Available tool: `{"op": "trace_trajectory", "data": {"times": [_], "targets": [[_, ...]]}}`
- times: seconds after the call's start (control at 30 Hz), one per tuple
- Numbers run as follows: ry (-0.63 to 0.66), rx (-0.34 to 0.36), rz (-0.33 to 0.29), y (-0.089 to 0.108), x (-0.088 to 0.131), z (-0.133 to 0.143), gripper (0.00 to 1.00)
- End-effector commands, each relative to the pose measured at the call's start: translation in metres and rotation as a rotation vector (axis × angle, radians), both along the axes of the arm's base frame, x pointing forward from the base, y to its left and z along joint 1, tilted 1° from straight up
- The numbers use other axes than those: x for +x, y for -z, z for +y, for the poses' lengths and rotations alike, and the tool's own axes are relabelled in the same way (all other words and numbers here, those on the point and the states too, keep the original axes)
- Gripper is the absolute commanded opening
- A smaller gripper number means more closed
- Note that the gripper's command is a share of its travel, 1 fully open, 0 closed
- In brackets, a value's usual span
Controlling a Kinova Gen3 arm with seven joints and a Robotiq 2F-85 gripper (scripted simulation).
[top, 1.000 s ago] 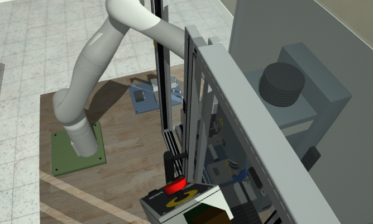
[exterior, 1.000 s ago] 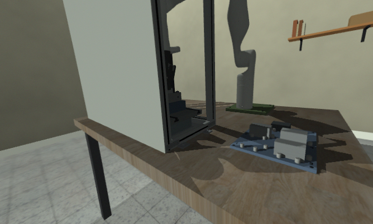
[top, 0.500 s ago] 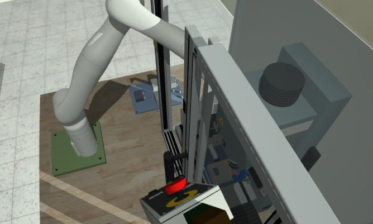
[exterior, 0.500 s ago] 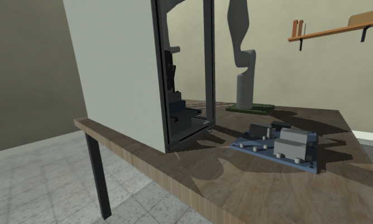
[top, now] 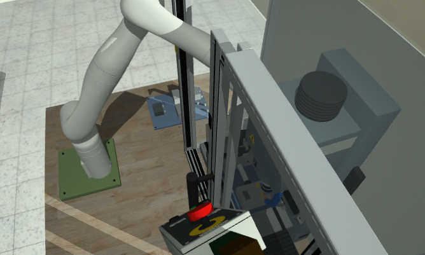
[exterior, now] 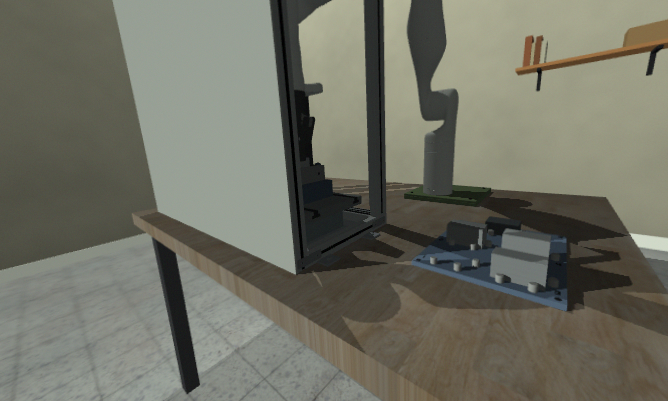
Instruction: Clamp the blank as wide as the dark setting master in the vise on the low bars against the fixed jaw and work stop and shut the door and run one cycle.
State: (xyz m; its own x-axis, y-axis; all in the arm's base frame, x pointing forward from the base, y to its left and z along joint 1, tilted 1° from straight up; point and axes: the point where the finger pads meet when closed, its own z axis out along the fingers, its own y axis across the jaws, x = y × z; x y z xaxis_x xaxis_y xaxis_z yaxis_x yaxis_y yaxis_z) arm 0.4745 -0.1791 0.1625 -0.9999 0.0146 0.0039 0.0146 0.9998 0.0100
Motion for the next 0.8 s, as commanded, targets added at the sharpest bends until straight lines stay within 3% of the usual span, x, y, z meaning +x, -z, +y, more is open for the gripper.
{"op": "trace_trajectory", "data": {"times": [0.0,0.77], "targets": [[-0.001,0.002,-0.007,0.0,0.0019,-0.0002,0.1],[-0.001,0.002,-0.007,-0.0007,0.001,0.0027,0.1]]}}
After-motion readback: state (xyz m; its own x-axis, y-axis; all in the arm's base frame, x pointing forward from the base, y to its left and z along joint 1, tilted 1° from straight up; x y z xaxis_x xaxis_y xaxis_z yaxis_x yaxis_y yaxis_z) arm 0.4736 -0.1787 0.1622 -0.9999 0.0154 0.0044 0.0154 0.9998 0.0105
